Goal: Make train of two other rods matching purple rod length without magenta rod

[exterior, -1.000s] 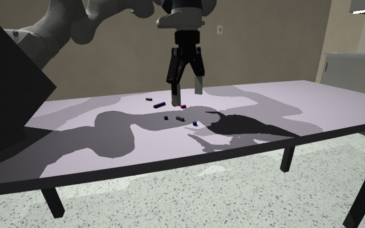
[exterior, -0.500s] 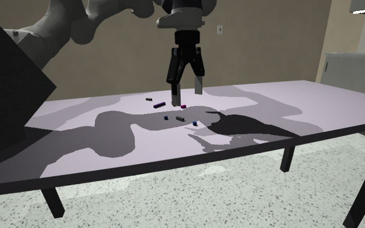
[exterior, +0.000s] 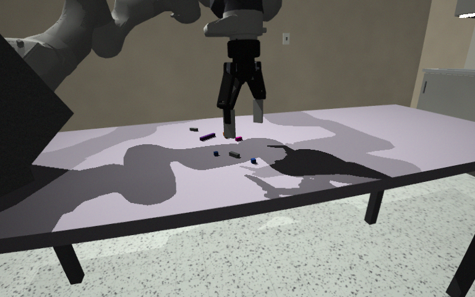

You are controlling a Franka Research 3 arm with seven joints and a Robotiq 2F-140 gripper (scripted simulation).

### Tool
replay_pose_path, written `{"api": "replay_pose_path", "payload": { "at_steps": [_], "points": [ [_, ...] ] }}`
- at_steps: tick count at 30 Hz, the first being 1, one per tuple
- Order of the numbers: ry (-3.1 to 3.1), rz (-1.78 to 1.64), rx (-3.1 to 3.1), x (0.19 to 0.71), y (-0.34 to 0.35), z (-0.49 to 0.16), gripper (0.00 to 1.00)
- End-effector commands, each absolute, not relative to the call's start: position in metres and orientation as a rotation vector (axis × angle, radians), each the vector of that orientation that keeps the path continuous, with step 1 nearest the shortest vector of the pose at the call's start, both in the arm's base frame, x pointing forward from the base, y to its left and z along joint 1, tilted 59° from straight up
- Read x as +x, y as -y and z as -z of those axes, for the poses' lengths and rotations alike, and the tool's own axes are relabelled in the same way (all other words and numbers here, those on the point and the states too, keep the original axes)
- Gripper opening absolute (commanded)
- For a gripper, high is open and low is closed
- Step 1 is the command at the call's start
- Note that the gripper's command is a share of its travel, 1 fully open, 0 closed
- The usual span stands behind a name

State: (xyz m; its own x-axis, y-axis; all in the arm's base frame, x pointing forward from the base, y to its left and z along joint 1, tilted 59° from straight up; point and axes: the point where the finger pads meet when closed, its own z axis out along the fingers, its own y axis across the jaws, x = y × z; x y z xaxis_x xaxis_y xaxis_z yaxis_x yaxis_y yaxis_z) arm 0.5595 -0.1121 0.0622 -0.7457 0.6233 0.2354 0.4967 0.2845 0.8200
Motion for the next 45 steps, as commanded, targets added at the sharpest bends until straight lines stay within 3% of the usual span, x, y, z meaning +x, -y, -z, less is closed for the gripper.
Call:
{"api": "replay_pose_path", "payload": {
  "at_steps": [1,45],
  "points": [
    [-2.432,-1.417,0.856,0.562,0.110,-0.066,1.00],
    [-2.359,-1.120,-0.048,0.576,0.103,-0.088,1.00]
  ]
}}
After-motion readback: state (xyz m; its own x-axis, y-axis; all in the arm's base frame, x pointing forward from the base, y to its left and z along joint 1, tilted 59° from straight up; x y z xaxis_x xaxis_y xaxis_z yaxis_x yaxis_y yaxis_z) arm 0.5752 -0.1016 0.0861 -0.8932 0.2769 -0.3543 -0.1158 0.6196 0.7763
